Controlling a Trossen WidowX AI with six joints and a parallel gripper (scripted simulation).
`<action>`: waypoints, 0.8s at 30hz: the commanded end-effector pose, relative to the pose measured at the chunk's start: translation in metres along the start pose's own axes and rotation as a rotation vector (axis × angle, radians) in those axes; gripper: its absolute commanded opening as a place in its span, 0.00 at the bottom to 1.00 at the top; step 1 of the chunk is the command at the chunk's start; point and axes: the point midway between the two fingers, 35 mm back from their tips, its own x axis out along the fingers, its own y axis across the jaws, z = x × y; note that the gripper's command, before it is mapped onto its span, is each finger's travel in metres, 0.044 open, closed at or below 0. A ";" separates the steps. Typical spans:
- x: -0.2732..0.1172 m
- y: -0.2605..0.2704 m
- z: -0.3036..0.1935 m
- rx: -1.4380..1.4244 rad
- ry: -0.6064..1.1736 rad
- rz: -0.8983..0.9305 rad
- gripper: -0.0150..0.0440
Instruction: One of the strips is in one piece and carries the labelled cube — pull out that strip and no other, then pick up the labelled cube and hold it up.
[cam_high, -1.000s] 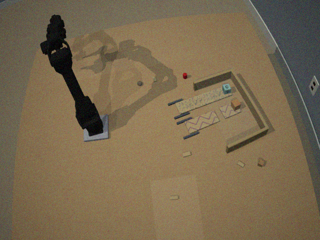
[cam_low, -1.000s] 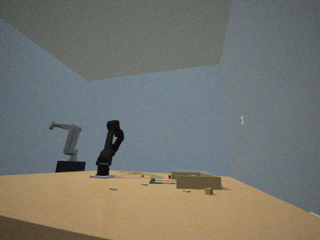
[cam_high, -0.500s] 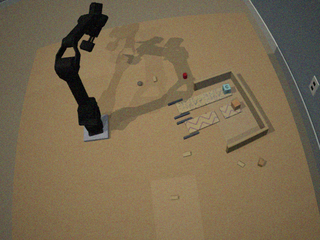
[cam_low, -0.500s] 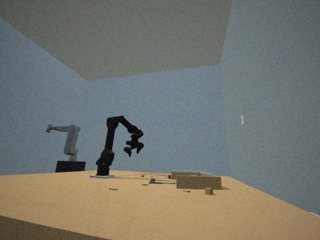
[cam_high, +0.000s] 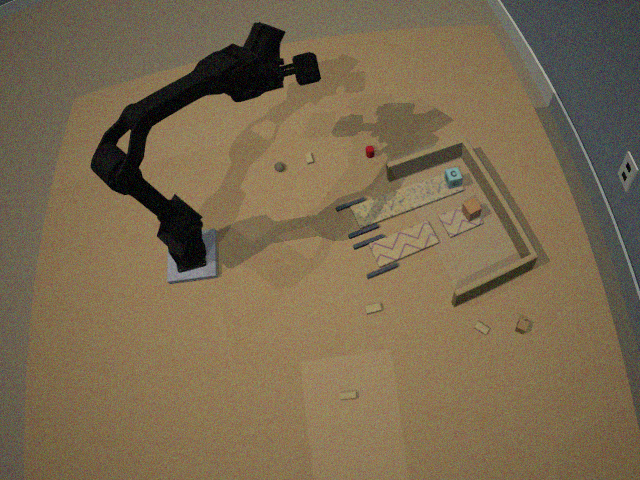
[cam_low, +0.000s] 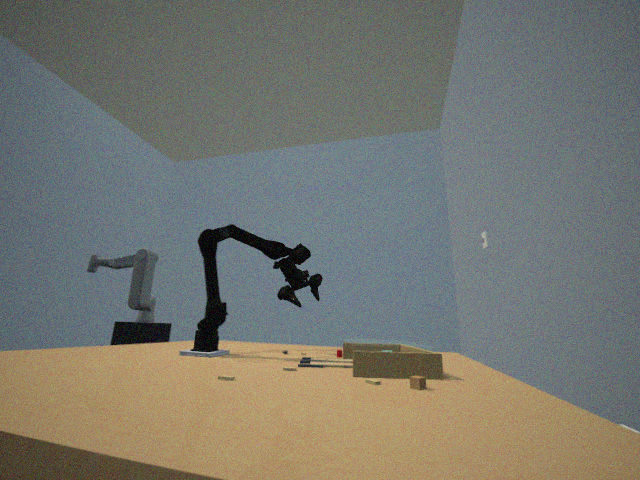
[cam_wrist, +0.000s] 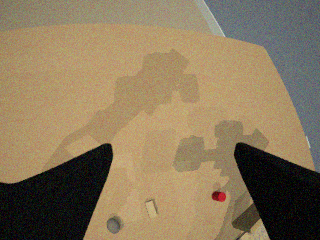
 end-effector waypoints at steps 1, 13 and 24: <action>-0.024 -0.047 -0.045 0.261 0.038 -0.182 0.93; -0.138 -0.123 -0.199 1.036 0.032 -0.814 0.93; -0.155 -0.123 -0.217 1.121 0.018 -0.897 0.93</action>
